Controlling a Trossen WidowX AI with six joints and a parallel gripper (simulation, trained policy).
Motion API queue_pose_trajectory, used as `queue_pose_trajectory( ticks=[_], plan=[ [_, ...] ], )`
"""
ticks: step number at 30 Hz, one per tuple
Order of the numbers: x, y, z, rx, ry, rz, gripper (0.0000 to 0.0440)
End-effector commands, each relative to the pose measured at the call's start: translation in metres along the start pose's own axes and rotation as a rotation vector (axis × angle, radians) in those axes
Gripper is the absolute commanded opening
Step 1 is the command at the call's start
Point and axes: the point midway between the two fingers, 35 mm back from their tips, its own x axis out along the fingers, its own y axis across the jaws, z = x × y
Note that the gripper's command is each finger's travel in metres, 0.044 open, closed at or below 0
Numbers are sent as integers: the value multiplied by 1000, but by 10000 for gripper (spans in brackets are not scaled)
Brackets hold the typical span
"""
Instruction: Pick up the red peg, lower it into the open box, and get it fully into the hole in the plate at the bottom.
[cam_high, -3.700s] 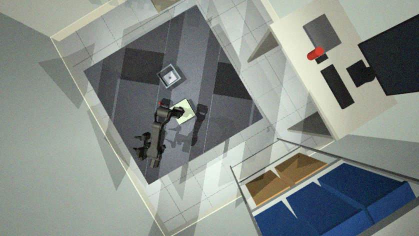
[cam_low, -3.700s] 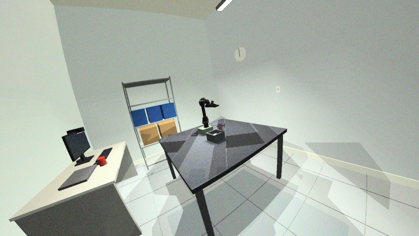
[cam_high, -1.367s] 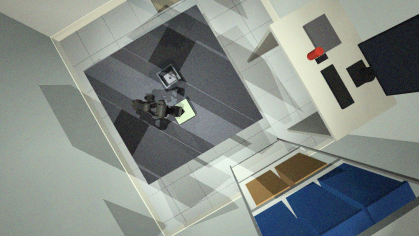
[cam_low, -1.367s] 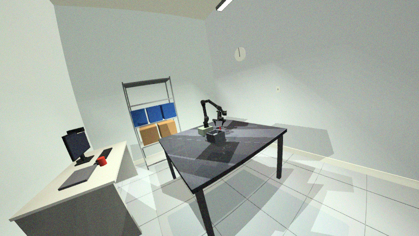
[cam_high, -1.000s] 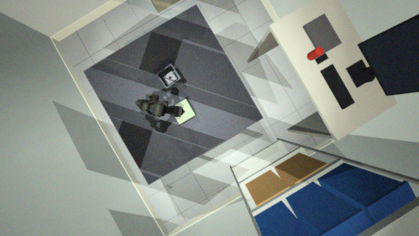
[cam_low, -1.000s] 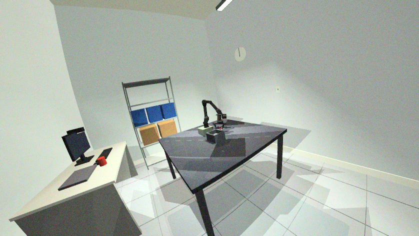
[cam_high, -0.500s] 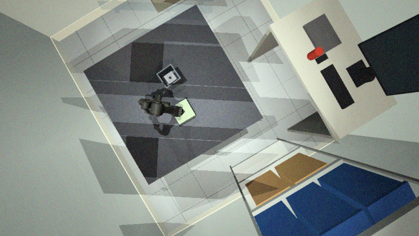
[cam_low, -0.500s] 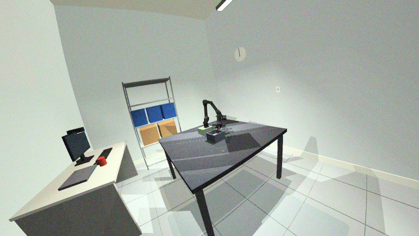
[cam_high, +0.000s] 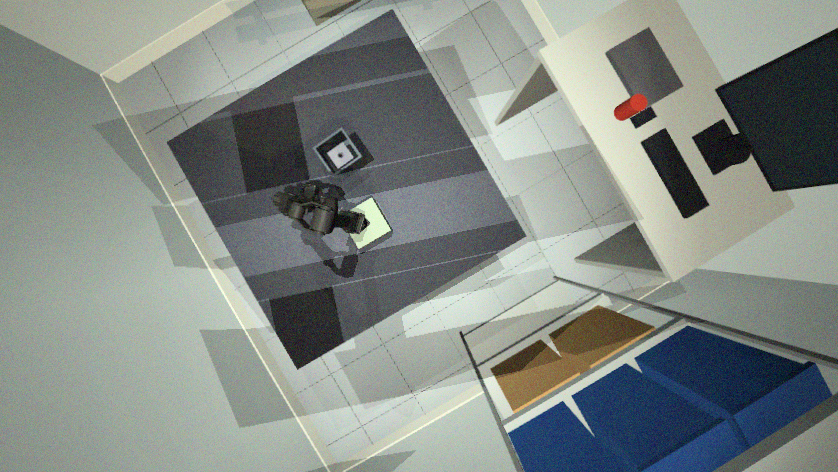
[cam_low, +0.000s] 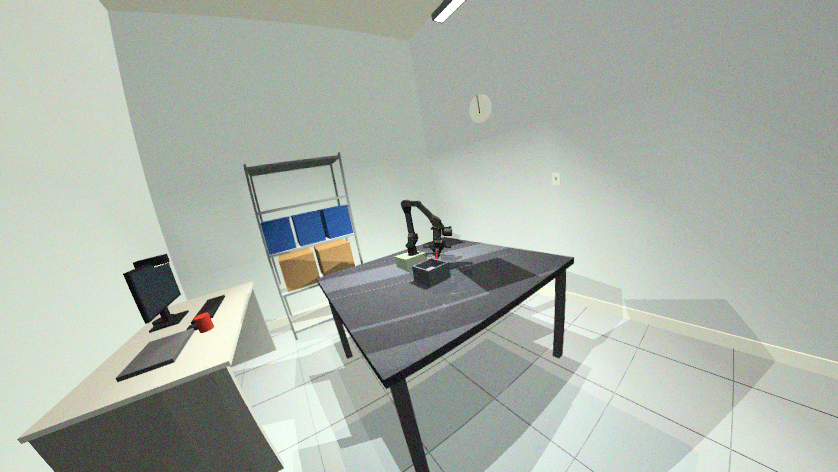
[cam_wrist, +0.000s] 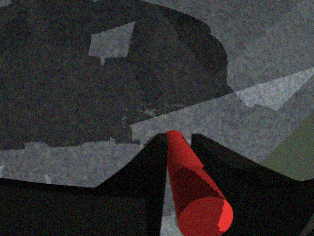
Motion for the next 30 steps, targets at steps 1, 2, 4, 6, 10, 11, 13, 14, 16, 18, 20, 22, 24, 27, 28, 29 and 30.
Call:
queue_pose_trajectory(
  ticks=[1, 2, 4, 6, 10, 11, 13, 14, 16, 18, 20, 22, 24, 27, 28, 29, 30],
  plan=[
    [-13, 1, 12, -21, -36, 13, 0],
    [-16, 1, 15, -28, -44, 13, 0],
    [-22, 1, 21, -41, -60, 15, 0],
    [-29, 1, 28, -51, -74, 16, 0],
    [-41, 1, 41, -67, -98, 17, 0],
    [-44, 1, 44, -71, -104, 18, 0],
    [-50, 1, 51, -76, -113, 18, 0],
    [-53, 1, 55, -78, -118, 18, 0],
    [-58, 1, 62, -82, -127, 18, 0],
    [-62, 1, 69, -83, -134, 18, 0],
    [-66, 0, 77, -81, -140, 16, 0],
    [-68, -1, 84, -78, -141, 13, 0],
    [-68, -3, 92, -71, -140, 10, 0],
    [-68, -7, 102, -57, -135, 6, 0],
    [-68, -8, 105, -52, -133, 6, 0],
    [-68, -9, 109, -46, -131, 5, 0],
    [-68, -11, 112, -40, -129, 5, 0]
  ],
)
